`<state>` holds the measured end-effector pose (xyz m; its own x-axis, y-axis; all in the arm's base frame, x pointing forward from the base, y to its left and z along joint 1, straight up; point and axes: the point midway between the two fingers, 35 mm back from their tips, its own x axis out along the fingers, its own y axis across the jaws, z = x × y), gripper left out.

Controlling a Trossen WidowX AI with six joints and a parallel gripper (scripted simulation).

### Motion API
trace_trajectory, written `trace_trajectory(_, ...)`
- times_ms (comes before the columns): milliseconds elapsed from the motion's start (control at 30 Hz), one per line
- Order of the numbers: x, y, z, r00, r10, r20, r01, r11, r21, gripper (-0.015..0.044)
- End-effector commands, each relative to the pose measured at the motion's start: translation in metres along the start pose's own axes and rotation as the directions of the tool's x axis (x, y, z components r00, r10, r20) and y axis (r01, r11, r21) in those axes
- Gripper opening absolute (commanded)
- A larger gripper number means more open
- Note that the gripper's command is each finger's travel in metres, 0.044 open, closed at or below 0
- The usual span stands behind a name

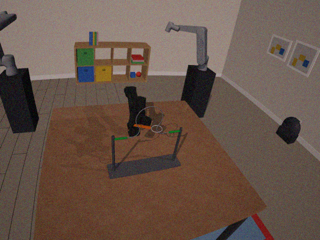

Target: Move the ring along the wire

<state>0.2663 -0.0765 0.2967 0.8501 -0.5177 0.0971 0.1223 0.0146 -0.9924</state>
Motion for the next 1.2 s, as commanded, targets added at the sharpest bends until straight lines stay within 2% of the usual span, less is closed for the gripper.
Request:
trace_trajectory(0, -0.002, 0.013, 0.000, 0.999, 0.045, -0.008, -0.044, 0.997, 0.070, -0.0150)
trace_trajectory(567, -0.021, 0.076, 0.016, 0.961, 0.278, 0.005, -0.255, 0.873, 0.415, -0.0150)
trace_trajectory(1167, -0.042, 0.131, 0.059, 0.890, 0.425, 0.166, -0.406, 0.571, 0.713, -0.0150)
